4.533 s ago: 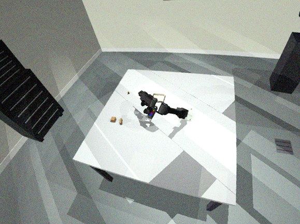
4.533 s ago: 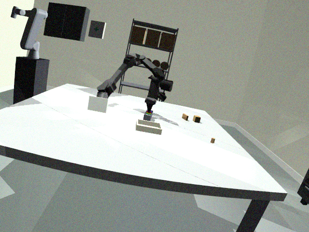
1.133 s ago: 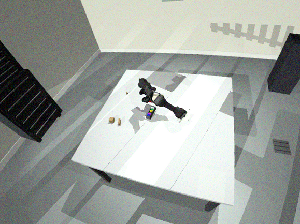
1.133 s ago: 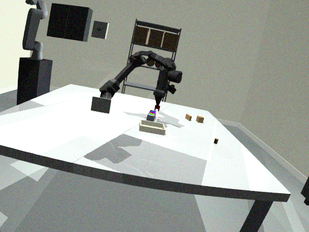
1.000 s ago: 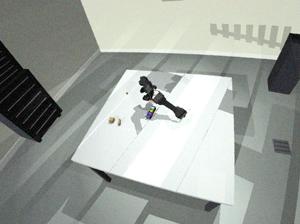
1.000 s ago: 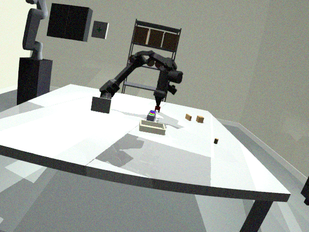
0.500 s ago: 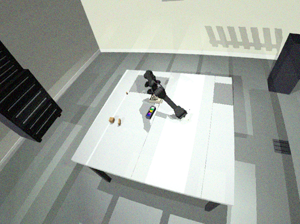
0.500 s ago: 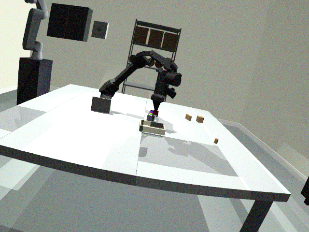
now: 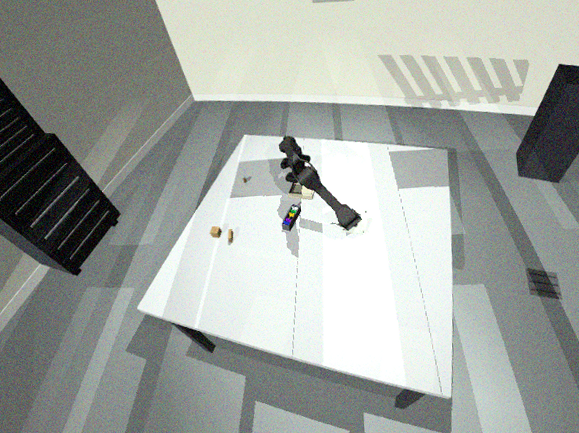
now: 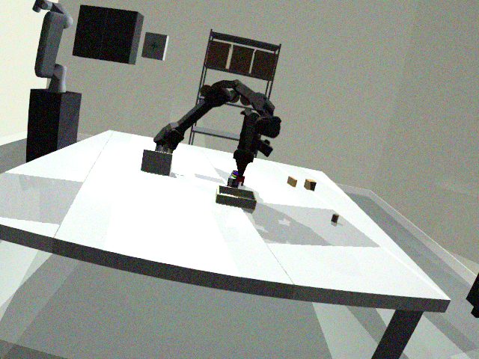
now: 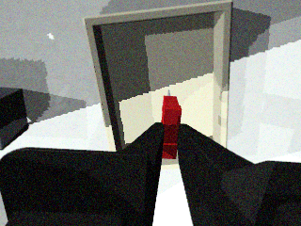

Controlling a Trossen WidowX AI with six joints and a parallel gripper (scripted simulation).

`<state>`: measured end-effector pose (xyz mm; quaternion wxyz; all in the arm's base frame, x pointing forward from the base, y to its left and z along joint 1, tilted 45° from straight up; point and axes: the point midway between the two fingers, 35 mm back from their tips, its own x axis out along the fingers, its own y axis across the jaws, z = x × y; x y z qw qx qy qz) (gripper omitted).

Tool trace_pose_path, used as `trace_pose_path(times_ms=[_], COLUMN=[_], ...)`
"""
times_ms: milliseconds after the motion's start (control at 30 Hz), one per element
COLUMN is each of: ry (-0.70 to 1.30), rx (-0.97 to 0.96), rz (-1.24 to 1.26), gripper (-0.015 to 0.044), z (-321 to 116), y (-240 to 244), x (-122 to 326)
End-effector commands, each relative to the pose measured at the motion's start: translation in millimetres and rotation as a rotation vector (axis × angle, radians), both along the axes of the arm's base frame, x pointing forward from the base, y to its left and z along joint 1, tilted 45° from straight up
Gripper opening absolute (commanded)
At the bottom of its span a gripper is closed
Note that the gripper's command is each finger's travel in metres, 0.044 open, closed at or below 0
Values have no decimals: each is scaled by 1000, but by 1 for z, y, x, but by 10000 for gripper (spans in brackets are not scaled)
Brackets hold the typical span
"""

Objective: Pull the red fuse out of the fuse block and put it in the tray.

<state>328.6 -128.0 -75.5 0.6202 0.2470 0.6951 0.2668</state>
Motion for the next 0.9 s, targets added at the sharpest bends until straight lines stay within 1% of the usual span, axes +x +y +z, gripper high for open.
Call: trace_pose_path(times_ms=[0,567,867], ry=[10,10,3], rx=[8,9,3], rz=[-3,-3,5], gripper=[0,0,236], z=[-8,-23,-20], y=[6,22,19], x=[-3,-6,-4])
